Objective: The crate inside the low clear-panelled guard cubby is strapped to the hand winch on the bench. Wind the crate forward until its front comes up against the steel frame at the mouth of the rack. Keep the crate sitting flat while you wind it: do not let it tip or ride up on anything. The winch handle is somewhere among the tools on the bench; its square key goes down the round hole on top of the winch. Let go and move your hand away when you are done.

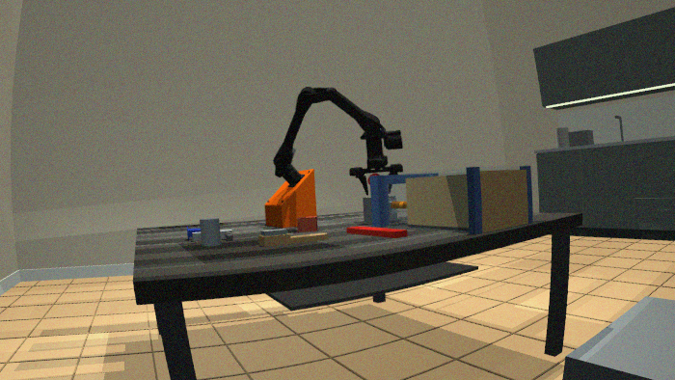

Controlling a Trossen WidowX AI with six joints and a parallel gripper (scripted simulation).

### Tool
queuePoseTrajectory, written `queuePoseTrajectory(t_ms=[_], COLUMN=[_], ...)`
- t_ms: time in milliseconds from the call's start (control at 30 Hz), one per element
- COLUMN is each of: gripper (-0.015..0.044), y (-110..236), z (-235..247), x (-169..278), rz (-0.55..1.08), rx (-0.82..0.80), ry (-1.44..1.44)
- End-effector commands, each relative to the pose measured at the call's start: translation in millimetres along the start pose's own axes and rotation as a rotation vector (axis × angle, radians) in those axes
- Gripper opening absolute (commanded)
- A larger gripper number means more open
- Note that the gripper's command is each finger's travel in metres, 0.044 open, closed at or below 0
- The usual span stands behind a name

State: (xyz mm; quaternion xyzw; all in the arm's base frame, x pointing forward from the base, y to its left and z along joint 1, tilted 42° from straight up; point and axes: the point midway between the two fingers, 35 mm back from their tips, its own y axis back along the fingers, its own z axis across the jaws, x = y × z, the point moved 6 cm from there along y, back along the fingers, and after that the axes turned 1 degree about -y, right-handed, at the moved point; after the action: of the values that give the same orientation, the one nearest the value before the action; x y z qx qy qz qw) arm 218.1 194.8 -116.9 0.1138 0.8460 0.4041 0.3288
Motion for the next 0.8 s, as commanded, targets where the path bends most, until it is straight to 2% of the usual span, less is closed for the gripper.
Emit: queuePoseTrajectory(t_ms=[0,200,567,633,767], gripper=[0.0282,0.0125,0.0052,0.0000,0.0000], y=[0.0,0.0,0.0,0.0,0.0], z=[0.0,0.0,0.0,0.0,0.0], x=[0.0,0.0,0.0,0.0,0.0], rz=[0.002,0.002,0.002,0.002,0.002], rx=[0.000,0.000,0.000,0.000,0.000], ry=[-0.002,-0.002,-0.002,-0.002,-0.002])
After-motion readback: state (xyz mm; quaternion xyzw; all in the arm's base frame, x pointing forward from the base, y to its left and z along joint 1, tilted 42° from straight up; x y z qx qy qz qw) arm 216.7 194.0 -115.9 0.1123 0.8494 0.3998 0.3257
